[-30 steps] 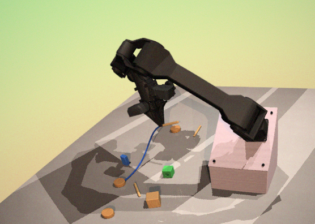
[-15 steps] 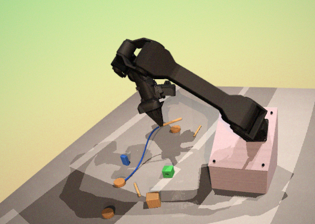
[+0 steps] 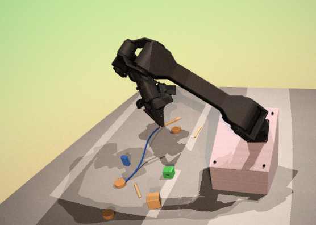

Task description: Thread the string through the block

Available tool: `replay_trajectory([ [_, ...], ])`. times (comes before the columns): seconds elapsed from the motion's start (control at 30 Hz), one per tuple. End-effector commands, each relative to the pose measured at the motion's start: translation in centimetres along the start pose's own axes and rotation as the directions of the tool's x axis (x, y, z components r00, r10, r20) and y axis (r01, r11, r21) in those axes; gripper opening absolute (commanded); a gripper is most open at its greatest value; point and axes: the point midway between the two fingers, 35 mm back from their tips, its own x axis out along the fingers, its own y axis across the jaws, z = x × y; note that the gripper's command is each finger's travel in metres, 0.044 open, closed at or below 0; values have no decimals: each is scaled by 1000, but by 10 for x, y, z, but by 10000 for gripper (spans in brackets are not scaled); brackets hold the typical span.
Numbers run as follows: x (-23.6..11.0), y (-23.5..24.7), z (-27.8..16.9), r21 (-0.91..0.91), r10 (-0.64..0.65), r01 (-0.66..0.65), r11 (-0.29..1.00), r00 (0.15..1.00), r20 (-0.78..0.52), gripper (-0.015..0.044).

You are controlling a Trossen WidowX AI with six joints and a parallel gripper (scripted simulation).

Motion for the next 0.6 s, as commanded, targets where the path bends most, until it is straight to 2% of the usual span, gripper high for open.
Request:
replay_trajectory([
  [0.0,0,0,0,-130,-2,1,992,1000,-7,0],
  [0.27,0,0,0,-396,-1,-4,918,1000,-13,0],
  [0.57,0,1,0,-659,0,-13,752,1000,-21,0],
])
